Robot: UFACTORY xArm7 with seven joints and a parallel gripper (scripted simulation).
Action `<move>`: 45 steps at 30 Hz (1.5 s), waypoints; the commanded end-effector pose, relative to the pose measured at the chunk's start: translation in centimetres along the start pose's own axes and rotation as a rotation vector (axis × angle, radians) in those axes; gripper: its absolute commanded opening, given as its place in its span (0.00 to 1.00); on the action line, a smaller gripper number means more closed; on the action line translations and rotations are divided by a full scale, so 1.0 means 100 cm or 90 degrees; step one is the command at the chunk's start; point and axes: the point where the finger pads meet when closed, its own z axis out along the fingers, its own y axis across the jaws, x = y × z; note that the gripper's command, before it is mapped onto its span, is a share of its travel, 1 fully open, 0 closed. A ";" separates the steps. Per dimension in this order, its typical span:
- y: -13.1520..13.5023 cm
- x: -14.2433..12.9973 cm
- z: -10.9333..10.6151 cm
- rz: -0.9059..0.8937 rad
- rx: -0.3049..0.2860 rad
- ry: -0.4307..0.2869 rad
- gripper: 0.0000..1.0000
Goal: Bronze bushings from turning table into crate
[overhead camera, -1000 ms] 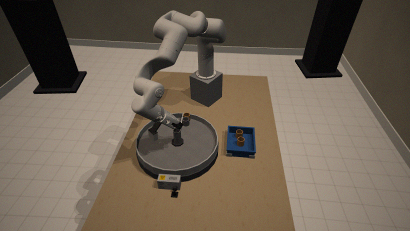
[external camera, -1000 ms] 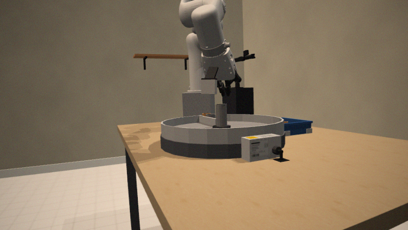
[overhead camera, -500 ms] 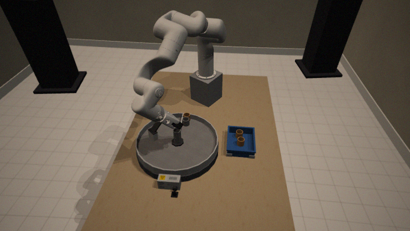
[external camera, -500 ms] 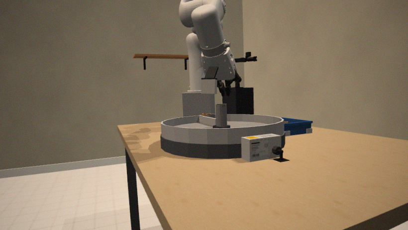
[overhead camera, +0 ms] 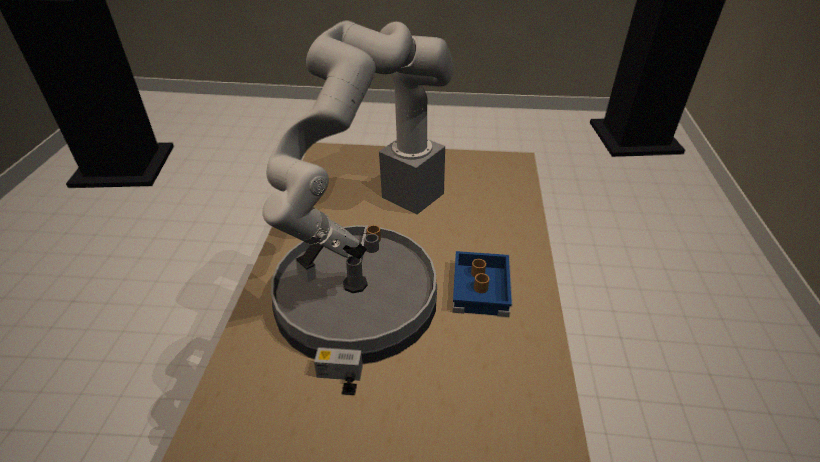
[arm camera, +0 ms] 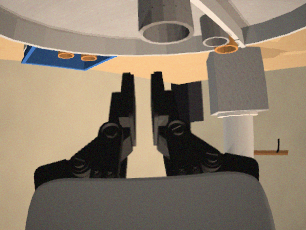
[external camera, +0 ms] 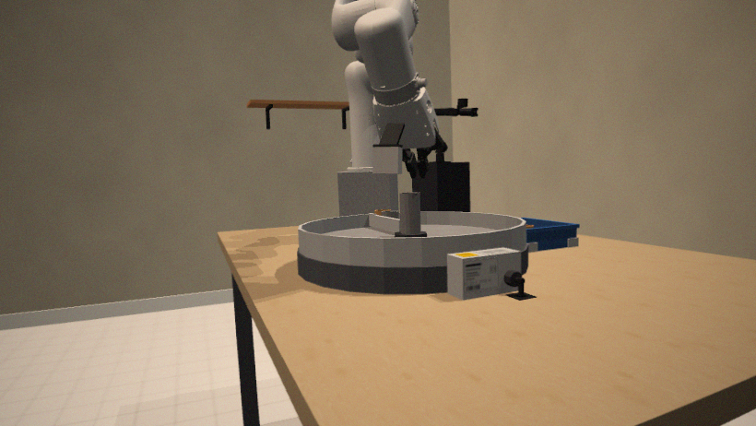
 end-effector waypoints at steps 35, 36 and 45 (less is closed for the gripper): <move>0.077 -0.078 0.066 -0.137 -0.110 -0.001 0.11; 0.082 -0.083 0.071 -0.146 -0.117 -0.001 0.11; 0.111 -0.111 0.096 -0.194 -0.157 0.000 0.11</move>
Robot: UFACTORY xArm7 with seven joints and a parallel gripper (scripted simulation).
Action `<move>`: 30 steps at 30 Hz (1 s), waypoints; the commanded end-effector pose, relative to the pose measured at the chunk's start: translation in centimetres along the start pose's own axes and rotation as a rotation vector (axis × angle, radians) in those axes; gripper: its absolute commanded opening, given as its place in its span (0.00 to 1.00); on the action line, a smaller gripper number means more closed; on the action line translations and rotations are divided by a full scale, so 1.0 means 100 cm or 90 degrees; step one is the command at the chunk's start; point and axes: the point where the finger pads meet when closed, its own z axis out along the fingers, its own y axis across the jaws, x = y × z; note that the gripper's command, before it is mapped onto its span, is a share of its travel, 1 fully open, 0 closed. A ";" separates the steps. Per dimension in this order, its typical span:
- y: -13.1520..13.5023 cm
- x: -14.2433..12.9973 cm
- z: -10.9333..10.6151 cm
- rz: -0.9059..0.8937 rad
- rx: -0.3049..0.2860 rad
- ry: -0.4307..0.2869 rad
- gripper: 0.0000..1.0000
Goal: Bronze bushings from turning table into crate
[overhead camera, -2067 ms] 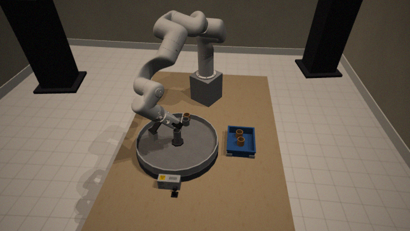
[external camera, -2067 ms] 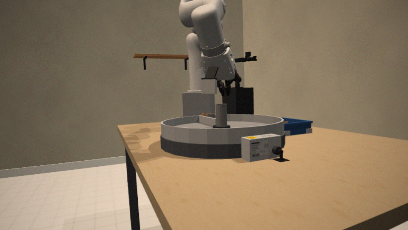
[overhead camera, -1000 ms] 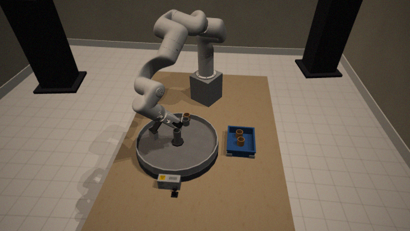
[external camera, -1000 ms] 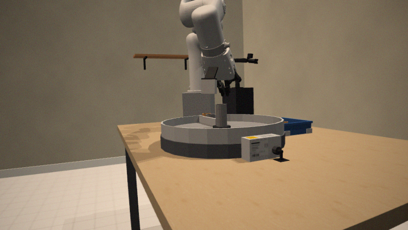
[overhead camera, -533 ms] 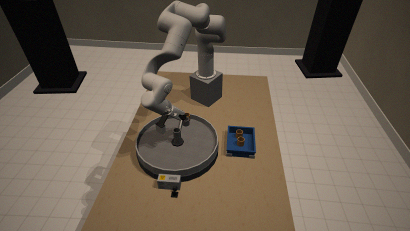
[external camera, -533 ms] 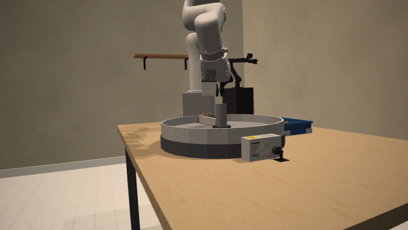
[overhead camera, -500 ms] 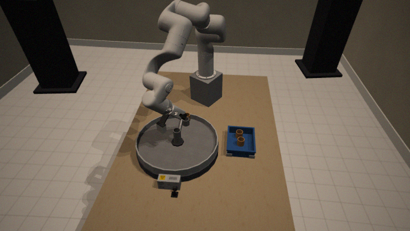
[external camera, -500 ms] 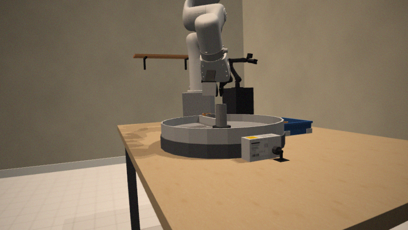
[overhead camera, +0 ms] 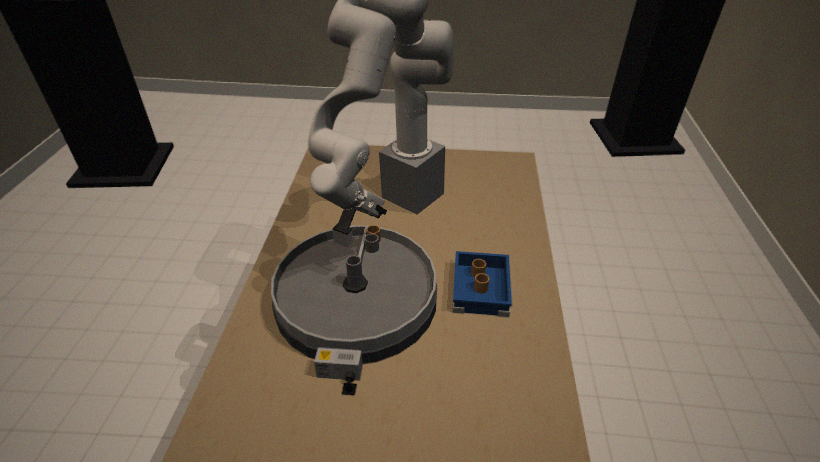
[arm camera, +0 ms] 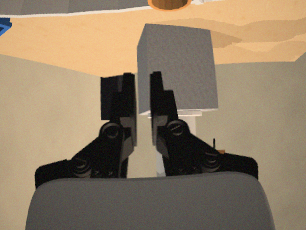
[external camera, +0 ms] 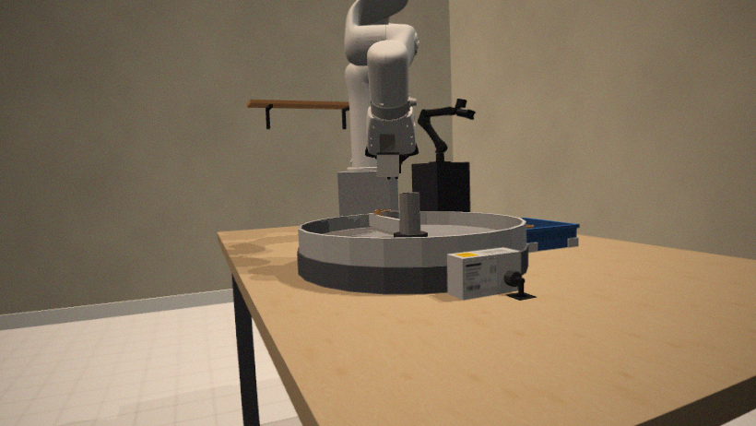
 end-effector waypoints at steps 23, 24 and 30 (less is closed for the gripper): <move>0.008 -0.018 0.014 -0.019 -0.020 0.020 0.11; 0.008 -0.018 0.014 -0.019 -0.020 0.020 0.11; 0.009 -0.019 0.014 -0.018 -0.020 0.020 0.11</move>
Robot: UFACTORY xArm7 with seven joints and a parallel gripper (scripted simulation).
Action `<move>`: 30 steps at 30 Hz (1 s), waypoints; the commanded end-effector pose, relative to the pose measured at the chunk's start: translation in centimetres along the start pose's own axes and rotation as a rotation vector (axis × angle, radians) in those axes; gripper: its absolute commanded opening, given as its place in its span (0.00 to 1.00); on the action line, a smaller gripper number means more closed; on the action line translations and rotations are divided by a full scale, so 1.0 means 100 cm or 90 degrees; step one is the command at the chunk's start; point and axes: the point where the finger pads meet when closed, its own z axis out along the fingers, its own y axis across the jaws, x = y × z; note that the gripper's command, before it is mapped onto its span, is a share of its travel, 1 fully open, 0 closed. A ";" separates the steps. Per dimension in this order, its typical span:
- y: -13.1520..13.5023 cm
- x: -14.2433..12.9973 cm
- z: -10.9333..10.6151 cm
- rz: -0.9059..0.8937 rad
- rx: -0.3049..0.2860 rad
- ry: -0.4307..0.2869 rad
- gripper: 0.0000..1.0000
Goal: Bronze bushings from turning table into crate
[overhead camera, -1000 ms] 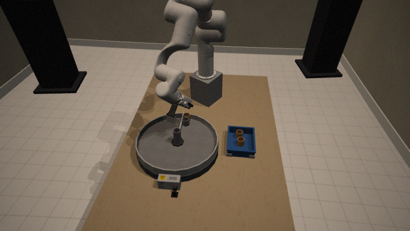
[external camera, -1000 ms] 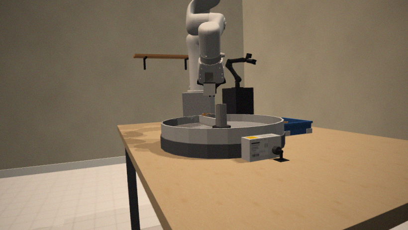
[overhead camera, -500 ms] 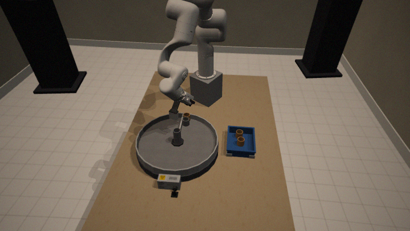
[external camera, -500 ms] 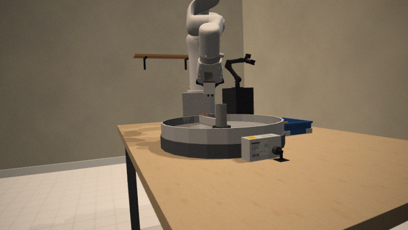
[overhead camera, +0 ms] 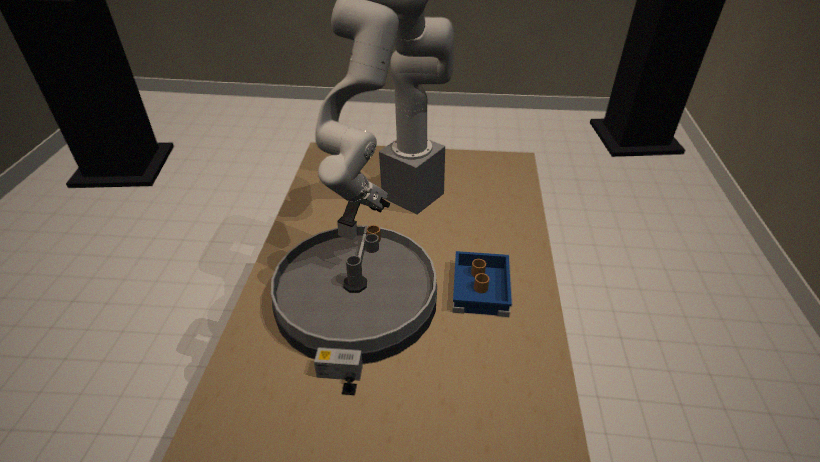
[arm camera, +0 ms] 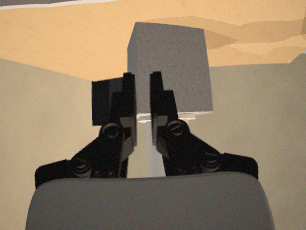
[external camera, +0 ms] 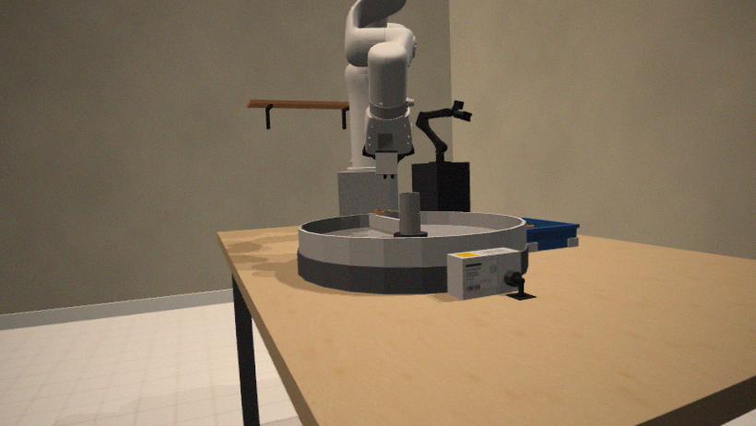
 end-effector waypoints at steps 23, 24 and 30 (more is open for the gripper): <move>0.000 0.014 0.015 0.000 0.000 0.003 0.11; 0.000 0.014 0.015 0.000 0.000 0.003 0.11; 0.000 0.014 0.015 0.000 0.000 0.003 0.11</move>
